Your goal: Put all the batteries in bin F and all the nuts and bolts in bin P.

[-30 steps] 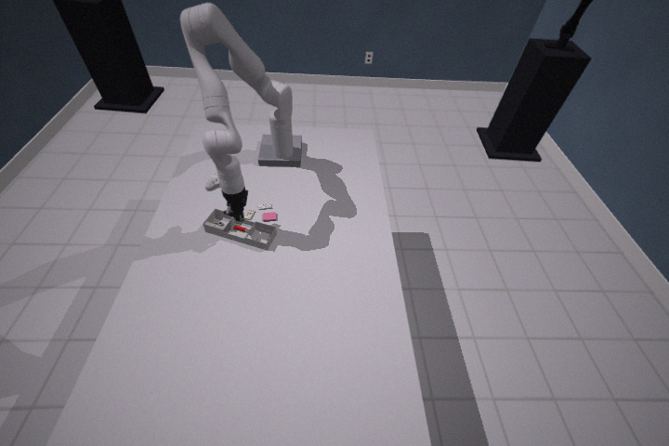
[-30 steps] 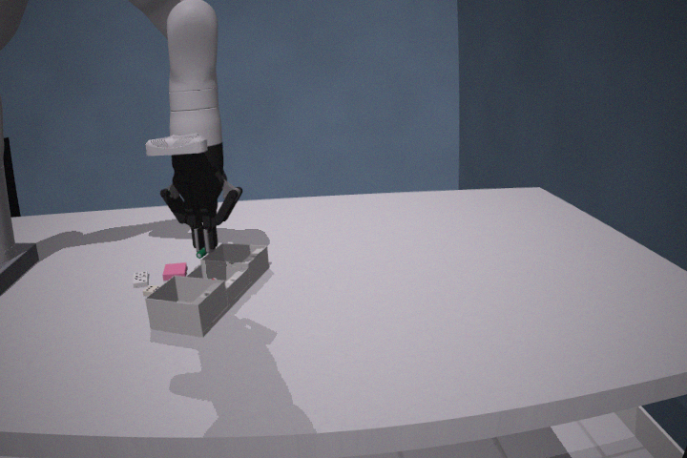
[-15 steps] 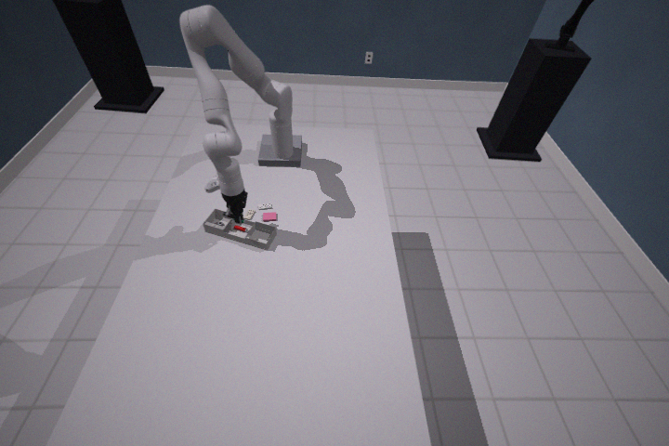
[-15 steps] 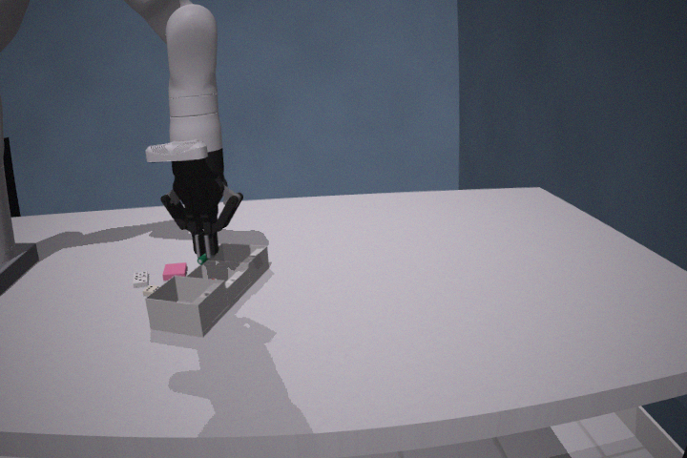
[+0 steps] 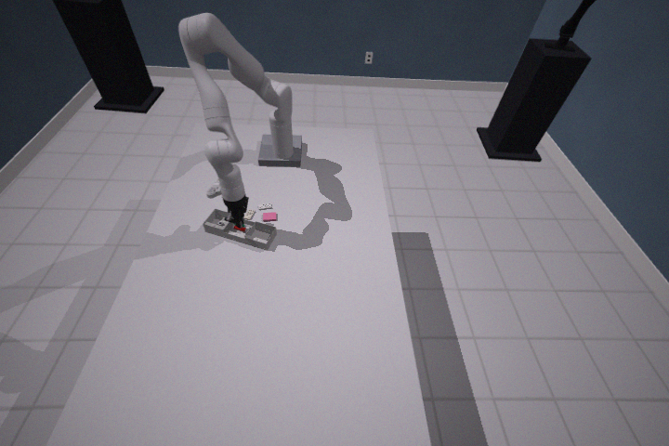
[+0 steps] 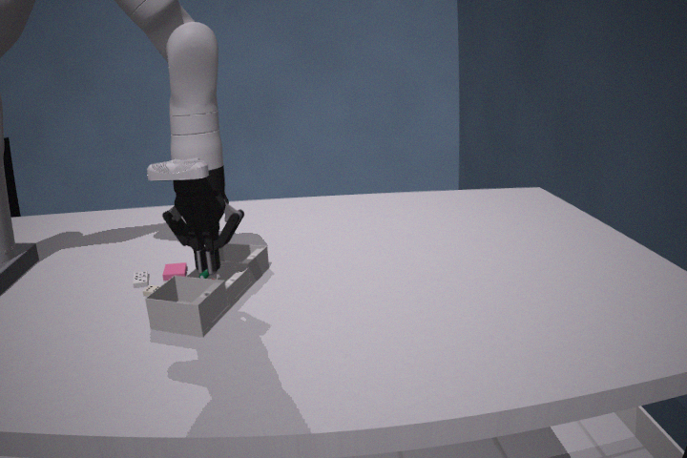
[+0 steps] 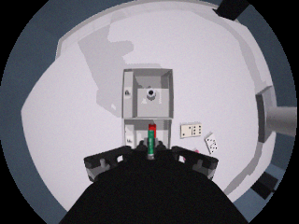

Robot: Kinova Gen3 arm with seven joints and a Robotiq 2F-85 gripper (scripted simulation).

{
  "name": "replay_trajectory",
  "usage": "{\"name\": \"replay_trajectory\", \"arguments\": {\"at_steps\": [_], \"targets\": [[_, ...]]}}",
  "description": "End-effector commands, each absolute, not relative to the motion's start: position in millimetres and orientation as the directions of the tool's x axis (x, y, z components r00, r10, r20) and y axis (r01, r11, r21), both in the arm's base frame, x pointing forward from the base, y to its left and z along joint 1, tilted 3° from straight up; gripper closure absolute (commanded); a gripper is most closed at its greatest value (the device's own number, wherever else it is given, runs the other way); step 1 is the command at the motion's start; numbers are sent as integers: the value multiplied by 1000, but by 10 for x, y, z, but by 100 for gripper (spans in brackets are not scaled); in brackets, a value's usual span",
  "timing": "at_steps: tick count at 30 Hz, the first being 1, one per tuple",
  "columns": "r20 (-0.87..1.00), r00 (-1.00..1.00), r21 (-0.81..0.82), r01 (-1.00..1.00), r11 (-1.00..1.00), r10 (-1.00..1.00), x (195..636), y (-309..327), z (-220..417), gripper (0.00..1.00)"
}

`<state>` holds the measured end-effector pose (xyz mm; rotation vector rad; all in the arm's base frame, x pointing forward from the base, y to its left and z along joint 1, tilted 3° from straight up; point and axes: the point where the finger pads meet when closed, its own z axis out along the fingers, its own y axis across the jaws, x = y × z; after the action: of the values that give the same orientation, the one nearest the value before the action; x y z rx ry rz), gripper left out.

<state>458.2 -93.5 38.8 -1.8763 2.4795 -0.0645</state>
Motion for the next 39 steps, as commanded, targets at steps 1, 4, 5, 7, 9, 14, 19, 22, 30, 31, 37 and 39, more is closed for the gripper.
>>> {"name": "replay_trajectory", "arguments": {"at_steps": [1,4,5,7,9,14,19,22,30,31,37,39], "targets": [[-1,-269,-46,-962,268,-963,4567,-910,357,95],[-1,-269,-46,-962,268,-963,4567,-910,356,95],[-1,-269,-46,-962,268,-963,4567,-910,356,95],[-1,-269,-46,-962,268,-963,4567,-912,356,95],[-1,-269,-46,-962,268,-963,4568,-913,356,95],[-1,-269,-46,-962,268,-963,4569,-916,356,76],[-1,-268,-46,-962,268,-963,4569,-916,357,76],[-1,-268,-47,-962,268,-963,4569,-916,357,76],[-1,-268,-47,-962,268,-963,4570,-916,357,76],[-1,-269,-46,-962,268,-963,4568,-916,369,76],[-1,-269,-46,-962,268,-963,4566,-915,423,76],[-1,-269,-46,-962,268,-963,4565,-915,450,76]]}}
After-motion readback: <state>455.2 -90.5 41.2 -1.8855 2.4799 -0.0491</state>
